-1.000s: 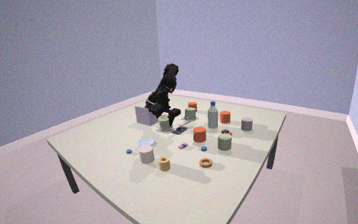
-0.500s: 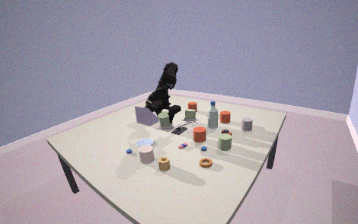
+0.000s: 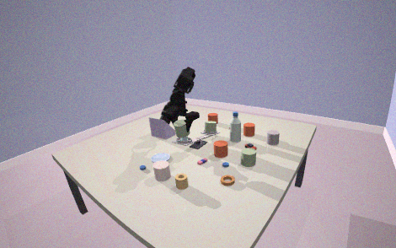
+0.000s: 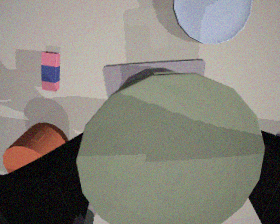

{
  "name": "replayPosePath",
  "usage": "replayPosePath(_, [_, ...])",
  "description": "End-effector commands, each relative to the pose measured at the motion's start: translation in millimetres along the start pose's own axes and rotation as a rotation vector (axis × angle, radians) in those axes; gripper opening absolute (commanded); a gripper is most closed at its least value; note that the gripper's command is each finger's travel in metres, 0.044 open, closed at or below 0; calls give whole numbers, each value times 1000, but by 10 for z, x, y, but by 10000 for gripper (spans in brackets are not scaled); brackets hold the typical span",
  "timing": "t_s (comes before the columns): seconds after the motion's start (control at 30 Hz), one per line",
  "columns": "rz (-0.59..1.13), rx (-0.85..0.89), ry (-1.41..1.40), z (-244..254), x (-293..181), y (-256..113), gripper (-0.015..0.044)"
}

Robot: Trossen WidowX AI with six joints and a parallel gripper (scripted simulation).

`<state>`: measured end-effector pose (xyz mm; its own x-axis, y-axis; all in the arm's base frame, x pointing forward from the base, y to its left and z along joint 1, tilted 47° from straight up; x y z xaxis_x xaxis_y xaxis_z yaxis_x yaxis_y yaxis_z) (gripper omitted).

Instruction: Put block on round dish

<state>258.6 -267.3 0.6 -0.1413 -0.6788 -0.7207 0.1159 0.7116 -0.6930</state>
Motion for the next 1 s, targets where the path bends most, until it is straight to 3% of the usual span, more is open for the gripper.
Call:
replayPosePath(0.0, [-7, 3, -2, -13, 14, -83, 0])
replayPosePath(0.97, [1, -1, -1, -44, -31, -335, 0])
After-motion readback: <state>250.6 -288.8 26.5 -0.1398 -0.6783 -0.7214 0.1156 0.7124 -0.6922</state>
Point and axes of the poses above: the point midway between the two fingers, 35 mm back from their tips, its own y axis out along the fingers, its own z axis across the jaws, x = y × z, the point moved 6 cm from there along -y, back along the fingers, and after that the axes turned 3 degrees about y, right-handed, at the moved point
